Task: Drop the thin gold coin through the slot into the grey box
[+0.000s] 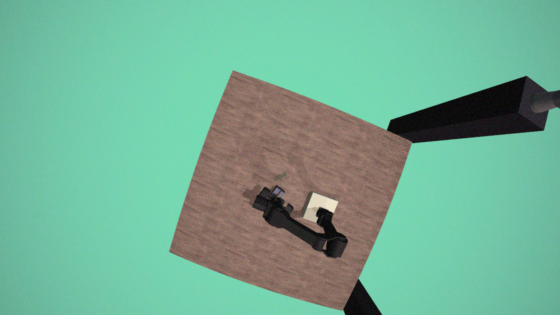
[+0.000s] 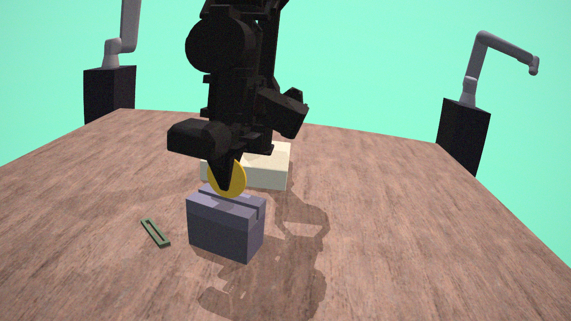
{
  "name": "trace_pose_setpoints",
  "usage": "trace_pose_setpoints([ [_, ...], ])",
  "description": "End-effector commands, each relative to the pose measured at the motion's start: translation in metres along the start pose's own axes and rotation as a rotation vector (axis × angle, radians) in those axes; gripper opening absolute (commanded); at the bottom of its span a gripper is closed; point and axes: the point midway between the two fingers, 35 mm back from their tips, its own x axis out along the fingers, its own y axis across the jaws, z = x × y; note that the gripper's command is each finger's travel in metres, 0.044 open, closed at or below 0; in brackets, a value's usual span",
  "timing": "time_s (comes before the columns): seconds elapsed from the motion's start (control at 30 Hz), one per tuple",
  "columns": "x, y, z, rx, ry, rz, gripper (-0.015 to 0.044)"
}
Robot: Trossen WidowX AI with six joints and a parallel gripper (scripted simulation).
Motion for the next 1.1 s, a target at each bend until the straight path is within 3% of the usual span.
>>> trace_pose_setpoints([
  [0.0,0.003,0.001,0.000,0.005,0.001,0.005,0.0000],
  [0.03,0.003,0.001,0.000,0.005,0.001,0.005,0.0000],
  [0.23,0.001,0.000,0.000,0.000,0.000,0.000,0.0158],
  [0.53,0.001,0.000,0.000,0.000,0.000,0.000,0.0161],
  [0.83,-0.020,0.000,0.000,0.000,0.000,0.000,0.0397],
  [0.9,-0.039,0.001,0.000,0.000,0.001,0.003,0.0440],
  [1.07,-0.061,0.004,-0.001,0.000,0.001,0.006,0.0440],
])
